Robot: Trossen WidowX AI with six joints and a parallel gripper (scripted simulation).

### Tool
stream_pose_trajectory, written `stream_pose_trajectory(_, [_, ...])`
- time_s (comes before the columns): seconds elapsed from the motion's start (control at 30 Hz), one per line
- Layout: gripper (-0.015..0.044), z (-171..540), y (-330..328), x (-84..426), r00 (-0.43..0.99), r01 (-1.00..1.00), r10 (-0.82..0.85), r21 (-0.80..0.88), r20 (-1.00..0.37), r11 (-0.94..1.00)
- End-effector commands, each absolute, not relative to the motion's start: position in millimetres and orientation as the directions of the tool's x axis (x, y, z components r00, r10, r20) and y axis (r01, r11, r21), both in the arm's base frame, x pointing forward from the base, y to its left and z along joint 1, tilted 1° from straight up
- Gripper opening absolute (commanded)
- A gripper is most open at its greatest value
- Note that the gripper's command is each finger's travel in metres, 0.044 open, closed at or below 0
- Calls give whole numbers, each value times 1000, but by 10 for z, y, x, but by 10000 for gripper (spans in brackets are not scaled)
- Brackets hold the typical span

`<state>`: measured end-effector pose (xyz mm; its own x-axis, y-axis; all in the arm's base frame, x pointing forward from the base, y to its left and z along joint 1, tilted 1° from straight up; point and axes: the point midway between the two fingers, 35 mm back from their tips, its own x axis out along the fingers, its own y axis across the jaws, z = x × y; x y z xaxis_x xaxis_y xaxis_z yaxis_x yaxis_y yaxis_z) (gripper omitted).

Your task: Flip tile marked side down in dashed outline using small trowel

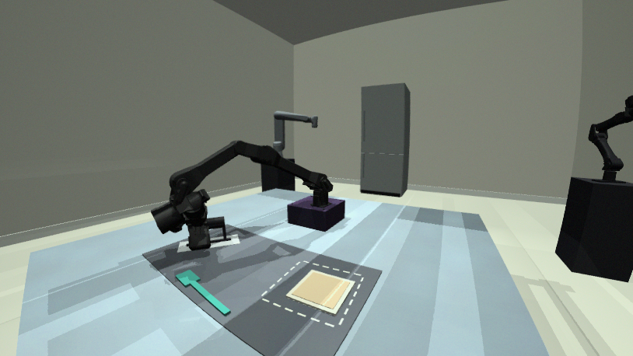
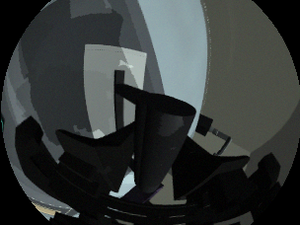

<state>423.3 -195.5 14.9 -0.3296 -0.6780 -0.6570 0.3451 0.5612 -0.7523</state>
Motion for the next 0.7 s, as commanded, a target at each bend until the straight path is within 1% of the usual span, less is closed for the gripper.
stream_pose_trajectory(0.0, [157, 164, -1969, 4242, -325, 349, -686, -756, -651, 553])
stream_pose_trajectory(0.17, [289, 164, -1969, 4242, -325, 349, -686, -756, -651, 553])
stream_pose_trajectory(0.2, [300, 164, -1969, 4242, -325, 349, -686, -756, -651, 553])
stream_pose_trajectory(0.5, [300, 169, -1964, 4244, -324, 349, -686, -756, -652, 553])
stream_pose_trajectory(0.67, [300, 283, -1842, 4306, -312, 350, -684, -749, -659, 562])
